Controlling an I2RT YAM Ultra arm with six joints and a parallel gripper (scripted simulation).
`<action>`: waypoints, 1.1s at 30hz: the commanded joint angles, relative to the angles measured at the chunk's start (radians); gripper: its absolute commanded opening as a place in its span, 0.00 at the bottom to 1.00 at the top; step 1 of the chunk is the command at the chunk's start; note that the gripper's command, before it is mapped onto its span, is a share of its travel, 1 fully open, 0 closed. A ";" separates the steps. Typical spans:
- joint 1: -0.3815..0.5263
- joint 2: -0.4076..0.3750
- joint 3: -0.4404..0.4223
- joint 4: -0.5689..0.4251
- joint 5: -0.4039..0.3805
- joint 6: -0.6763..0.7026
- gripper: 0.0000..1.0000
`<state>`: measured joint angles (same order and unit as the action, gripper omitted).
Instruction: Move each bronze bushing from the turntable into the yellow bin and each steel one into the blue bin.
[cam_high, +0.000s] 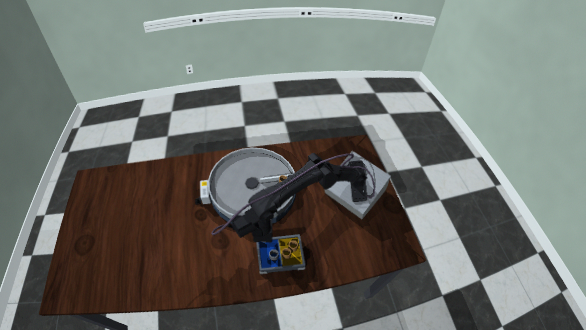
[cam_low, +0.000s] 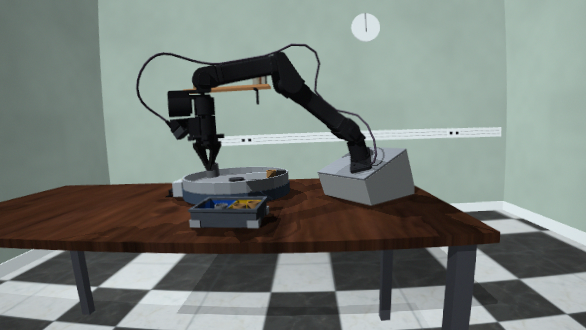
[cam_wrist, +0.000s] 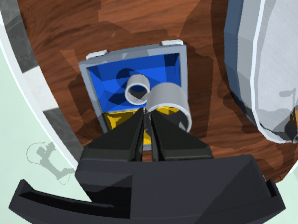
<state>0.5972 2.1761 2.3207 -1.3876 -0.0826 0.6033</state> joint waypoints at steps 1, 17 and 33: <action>-0.004 -0.027 0.034 -0.015 0.008 0.006 0.00; 0.013 -0.026 -0.098 0.102 0.012 0.013 0.00; 0.008 -0.013 -0.180 0.245 0.012 0.017 0.00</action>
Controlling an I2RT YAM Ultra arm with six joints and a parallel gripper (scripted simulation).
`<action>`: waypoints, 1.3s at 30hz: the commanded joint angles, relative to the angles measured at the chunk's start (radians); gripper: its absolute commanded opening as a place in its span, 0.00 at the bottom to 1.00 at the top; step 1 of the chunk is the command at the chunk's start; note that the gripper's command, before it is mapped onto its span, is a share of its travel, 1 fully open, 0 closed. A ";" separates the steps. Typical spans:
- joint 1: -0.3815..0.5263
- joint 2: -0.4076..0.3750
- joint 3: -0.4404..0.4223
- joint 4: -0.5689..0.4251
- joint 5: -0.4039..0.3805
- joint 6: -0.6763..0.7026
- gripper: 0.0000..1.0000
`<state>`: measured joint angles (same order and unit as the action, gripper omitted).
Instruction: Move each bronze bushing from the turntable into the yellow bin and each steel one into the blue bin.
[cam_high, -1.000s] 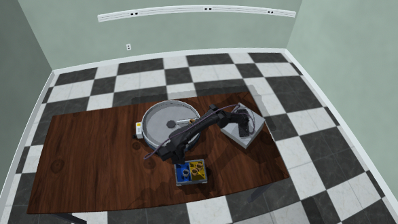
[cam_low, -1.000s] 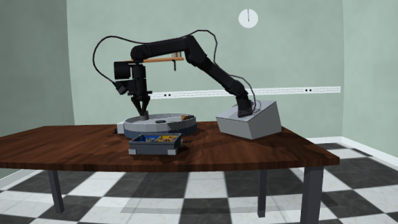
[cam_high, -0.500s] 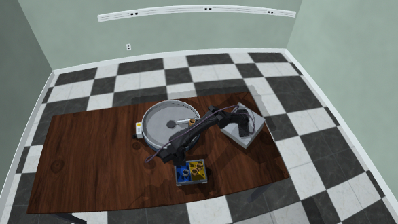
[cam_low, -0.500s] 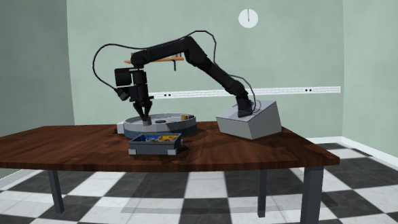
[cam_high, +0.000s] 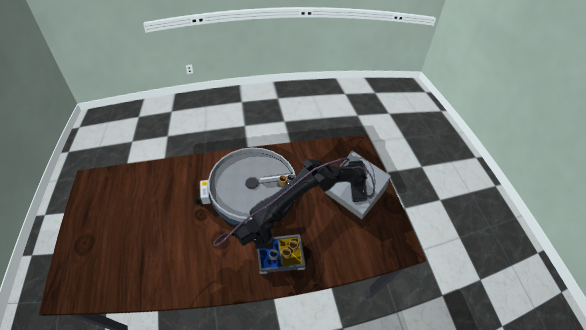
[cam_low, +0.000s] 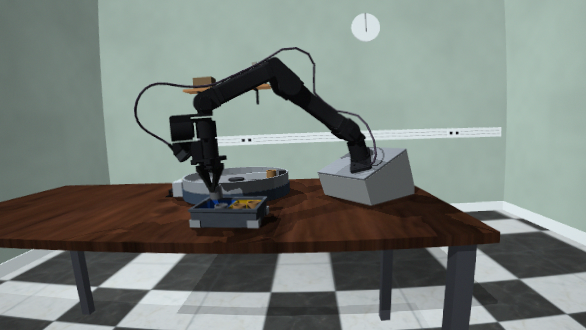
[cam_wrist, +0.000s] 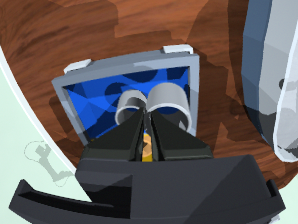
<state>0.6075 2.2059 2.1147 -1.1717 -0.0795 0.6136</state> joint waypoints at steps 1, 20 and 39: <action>-0.002 -0.043 0.026 0.030 0.009 0.006 0.00; -0.002 -0.041 0.028 0.026 0.010 0.006 0.00; 0.000 -0.018 0.046 -0.003 0.010 0.007 0.00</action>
